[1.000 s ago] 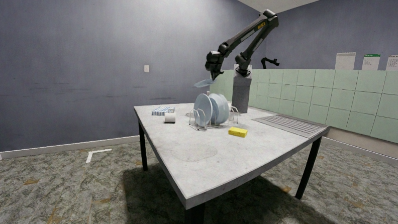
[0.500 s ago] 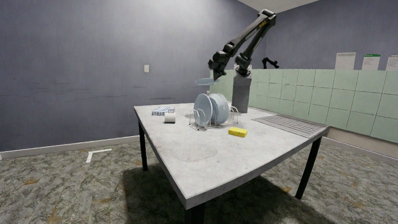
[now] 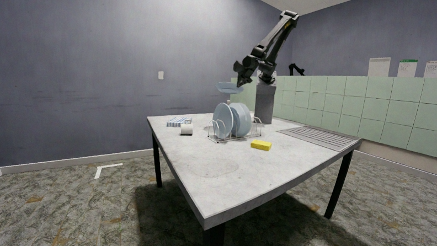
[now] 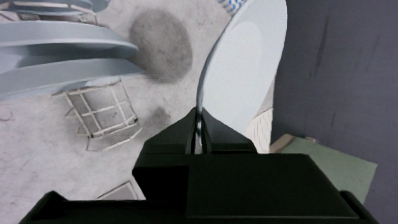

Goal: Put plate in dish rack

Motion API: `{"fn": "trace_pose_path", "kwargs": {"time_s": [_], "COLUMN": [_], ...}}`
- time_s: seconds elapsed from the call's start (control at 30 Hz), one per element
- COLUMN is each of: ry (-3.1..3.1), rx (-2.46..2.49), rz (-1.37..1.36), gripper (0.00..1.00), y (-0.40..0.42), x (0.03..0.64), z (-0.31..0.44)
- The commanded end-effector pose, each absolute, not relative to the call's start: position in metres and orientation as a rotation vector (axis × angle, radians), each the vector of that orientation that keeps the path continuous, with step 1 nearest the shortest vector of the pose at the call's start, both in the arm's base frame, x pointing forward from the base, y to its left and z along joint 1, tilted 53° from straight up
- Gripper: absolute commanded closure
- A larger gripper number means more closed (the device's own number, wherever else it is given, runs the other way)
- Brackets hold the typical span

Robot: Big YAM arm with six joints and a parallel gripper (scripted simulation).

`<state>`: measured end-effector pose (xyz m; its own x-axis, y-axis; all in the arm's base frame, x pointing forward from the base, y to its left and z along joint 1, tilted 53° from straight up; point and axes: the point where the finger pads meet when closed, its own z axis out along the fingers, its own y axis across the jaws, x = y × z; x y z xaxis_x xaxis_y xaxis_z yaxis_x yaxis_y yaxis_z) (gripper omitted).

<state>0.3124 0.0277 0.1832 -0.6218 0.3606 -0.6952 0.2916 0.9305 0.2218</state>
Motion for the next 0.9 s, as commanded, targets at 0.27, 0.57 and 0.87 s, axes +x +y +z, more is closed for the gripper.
{"fn": "trace_pose_path", "kwargs": {"time_s": [0.27, 0.57, 0.87], "ry": [2.067, 1.923, 1.783], "rx": [0.695, 0.824, 0.944], "rz": [0.228, 0.339, 0.467], "gripper": [1.0, 1.0, 1.0], "y": [0.043, 0.056, 0.066], "x": [0.307, 0.298, 0.287], "z": [0.222, 0.244, 0.265]}}
